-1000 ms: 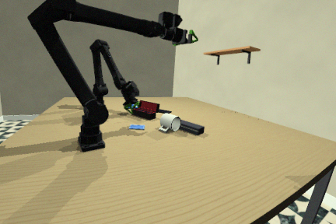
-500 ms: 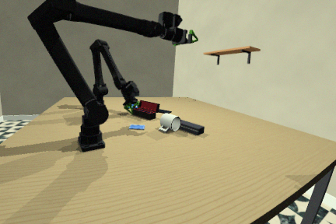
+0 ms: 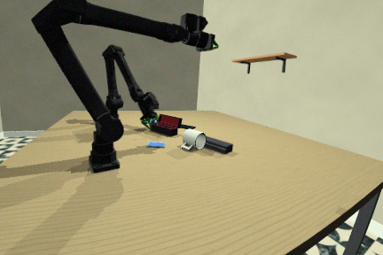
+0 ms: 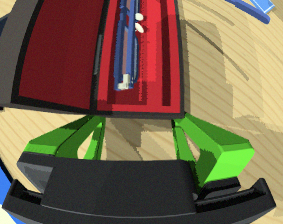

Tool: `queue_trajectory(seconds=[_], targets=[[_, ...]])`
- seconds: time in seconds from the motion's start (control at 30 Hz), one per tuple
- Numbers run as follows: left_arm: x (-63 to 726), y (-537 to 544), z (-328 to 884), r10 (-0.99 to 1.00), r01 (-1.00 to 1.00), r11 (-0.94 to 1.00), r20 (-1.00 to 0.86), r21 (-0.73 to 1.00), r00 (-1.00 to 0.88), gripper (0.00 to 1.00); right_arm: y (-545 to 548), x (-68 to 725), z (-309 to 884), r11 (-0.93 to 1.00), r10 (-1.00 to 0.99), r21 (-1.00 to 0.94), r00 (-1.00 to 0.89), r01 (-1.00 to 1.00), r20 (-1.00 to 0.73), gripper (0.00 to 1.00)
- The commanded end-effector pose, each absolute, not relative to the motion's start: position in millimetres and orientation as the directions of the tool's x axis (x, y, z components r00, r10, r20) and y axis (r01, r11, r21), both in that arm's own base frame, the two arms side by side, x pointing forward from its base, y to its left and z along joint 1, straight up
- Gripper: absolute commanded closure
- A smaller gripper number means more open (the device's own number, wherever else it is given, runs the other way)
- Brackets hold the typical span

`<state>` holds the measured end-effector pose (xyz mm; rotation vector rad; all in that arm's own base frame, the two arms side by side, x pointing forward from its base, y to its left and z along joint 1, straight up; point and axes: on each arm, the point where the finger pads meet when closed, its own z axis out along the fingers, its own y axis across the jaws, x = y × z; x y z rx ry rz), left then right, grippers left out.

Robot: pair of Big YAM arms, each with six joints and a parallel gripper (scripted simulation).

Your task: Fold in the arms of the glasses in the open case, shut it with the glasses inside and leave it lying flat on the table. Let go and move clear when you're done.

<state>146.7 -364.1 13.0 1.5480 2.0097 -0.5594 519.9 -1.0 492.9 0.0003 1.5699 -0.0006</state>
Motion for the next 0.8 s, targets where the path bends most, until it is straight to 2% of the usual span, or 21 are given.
queue_trajectory(seconds=[0.0, 0.23, 0.27, 0.5, 0.6, 0.77], targets=[[163.2, -394.3, 49.7, 0.674, 0.964, 0.264, -0.717, 0.01, -0.177, 0.43, 3.6, 515.7, 502.6, 1.0, 0.011, 0.011, 0.011, -0.005, -1.0, 1.0], [164.0, -394.2, 50.0, 0.673, 0.964, 0.266, -0.718, 0.01, -0.179, 0.43, 3.6, 515.7, 502.6, 1.0, 0.01, 0.01, 0.011, -0.005, -1.0, 1.0], [164.0, -394.2, 50.0, 0.673, 0.964, 0.266, -0.718, 0.01, -0.179, 0.43, 14.8, 528.5, 466.5, 1.0, 0.015, 0.017, -0.064, -0.025, -0.998, 1.0], [164.0, -394.2, 50.0, 0.673, 0.964, 0.266, -0.718, 0.01, -0.179, 0.43, 53.0, 523.9, 423.5, 0.995, 0.057, 0.072, -0.187, -0.07, -0.981, 1.0], [164.0, -394.2, 50.0, 0.673, 0.964, 0.266, -0.718, 0.01, -0.179, 0.43, 55.3, 523.9, 436.1, 0.994, 0.066, 0.079, -0.172, -0.072, -0.983, 1.0], [164.0, -394.2, 50.0, 0.673, 0.964, 0.266, -0.718, 0.01, -0.179, 0.43, 92.7, 510.6, 368.2, 0.989, 0.055, 0.096, -0.33, -0.111, -0.942, 1.0]])
